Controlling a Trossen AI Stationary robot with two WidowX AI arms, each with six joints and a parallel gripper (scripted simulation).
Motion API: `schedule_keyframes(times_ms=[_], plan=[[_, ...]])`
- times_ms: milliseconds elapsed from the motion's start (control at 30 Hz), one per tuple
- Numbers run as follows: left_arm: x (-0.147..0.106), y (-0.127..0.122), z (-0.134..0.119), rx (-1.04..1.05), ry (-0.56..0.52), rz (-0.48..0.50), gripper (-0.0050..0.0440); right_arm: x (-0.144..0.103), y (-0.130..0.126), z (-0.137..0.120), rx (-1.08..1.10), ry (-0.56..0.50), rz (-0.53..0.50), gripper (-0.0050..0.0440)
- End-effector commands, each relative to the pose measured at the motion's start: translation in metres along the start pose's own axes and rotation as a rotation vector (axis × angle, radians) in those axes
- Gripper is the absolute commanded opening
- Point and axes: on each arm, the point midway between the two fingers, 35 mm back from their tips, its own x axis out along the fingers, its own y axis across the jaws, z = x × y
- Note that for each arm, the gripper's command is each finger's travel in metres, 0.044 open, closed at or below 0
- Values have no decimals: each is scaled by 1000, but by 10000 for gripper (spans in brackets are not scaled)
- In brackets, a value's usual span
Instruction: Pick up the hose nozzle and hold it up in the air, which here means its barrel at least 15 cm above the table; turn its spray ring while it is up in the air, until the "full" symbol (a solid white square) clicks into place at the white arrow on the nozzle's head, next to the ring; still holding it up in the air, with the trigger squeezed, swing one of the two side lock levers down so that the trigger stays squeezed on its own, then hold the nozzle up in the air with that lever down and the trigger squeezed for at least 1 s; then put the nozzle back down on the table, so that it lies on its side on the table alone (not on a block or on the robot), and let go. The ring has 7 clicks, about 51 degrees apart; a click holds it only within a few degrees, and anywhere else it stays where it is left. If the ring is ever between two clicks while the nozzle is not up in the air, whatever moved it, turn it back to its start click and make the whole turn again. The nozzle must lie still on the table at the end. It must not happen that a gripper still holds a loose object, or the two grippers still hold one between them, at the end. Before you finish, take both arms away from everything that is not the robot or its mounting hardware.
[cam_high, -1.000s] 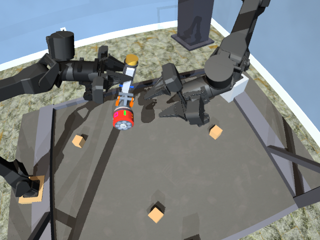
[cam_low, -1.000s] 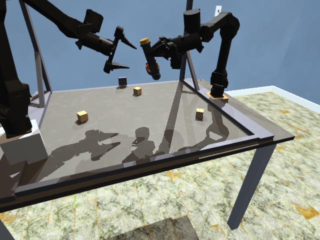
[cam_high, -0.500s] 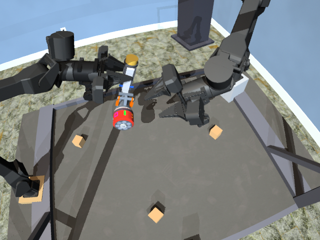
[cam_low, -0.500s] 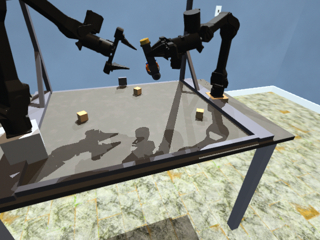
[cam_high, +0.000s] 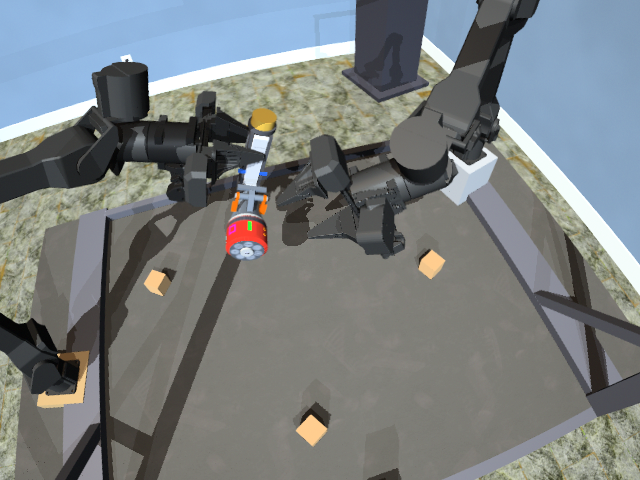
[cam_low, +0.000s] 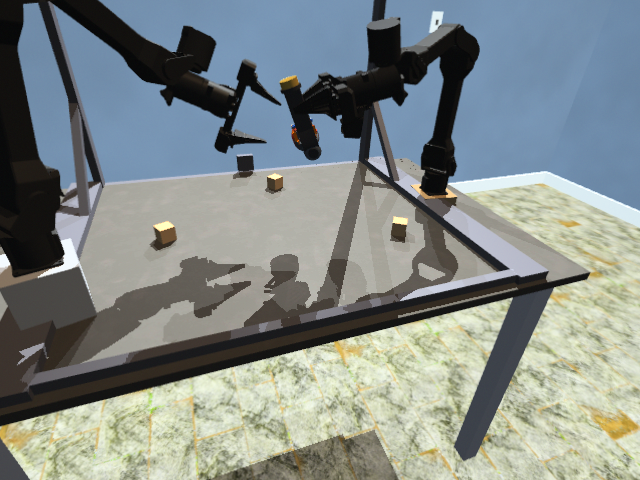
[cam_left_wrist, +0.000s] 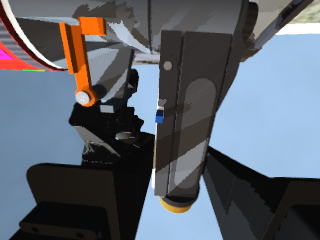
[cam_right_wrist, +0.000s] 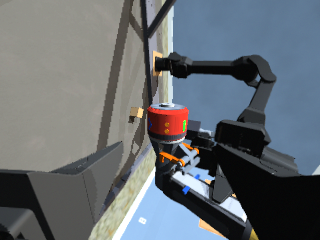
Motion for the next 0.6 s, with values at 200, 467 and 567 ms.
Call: schedule_keyframes(times_ms=[200,467,567], plan=[[-5,1,-14,19,31,-5,167,13,-7,4,10,-7,-11,410],[-5,1,-14,19,31,-5,167,25,-8,4,11,-7,-13,410],[-5,1,-14,19,31,-5,167,26,-9,4,11,-8,-13,410]])
